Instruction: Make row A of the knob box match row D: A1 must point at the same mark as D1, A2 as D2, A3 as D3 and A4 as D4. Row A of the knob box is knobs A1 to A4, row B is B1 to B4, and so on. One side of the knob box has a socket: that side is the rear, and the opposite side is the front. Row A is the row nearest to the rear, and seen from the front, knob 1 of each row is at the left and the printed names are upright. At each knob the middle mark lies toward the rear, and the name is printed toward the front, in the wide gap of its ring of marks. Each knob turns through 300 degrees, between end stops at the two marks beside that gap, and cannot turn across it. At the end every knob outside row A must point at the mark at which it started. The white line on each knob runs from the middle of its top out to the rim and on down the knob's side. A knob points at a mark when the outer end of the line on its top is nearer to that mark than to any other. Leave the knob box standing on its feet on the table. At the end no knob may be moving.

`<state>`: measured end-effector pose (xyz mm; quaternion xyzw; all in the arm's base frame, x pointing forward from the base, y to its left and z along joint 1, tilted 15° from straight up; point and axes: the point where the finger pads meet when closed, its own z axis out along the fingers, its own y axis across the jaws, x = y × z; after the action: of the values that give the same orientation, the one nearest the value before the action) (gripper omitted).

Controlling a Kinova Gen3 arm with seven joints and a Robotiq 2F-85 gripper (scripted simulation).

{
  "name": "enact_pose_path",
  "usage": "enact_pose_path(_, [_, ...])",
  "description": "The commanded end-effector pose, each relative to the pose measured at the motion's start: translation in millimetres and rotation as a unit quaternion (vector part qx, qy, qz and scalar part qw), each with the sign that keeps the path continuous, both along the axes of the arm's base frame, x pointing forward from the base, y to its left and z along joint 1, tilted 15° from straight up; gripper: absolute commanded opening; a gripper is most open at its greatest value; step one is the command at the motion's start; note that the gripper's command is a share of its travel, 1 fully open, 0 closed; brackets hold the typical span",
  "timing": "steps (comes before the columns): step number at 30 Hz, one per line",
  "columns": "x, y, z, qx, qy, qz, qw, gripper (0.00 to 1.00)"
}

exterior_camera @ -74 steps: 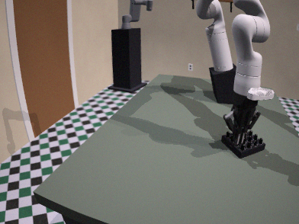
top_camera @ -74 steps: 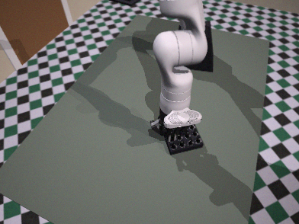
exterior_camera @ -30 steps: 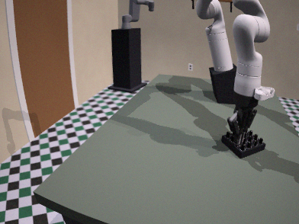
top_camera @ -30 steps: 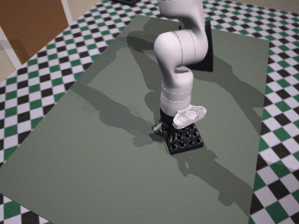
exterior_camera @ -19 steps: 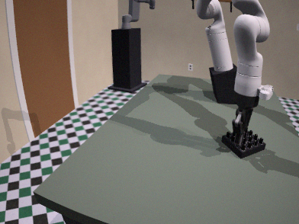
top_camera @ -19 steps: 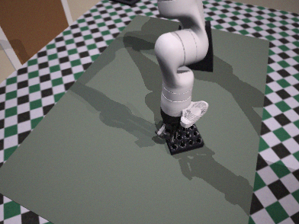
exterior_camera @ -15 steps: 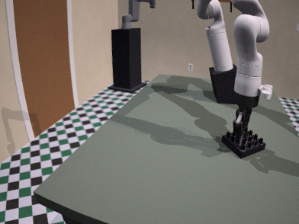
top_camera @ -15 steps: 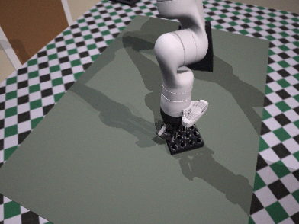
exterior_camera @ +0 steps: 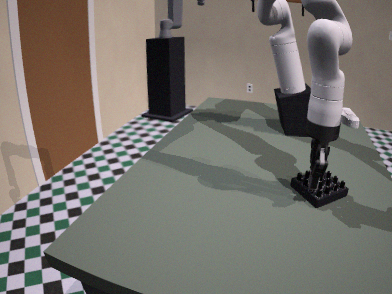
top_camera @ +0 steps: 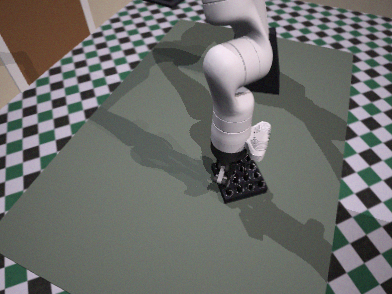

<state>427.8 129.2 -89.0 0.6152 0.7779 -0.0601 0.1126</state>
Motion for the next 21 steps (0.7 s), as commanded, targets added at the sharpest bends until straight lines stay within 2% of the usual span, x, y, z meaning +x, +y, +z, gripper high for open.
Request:
enact_pose_path(1, [1.2, -1.6, 0.9, 0.0, 0.004, 0.011, 1.0, 0.08])
enact_pose_path(14, [1.2, -1.6, 0.9, -0.016, 0.038, 0.157, 0.987, 0.08])
enact_pose_path(21, [1.2, -1.6, 0.9, -0.02, 0.049, 0.202, 0.978, 0.08])
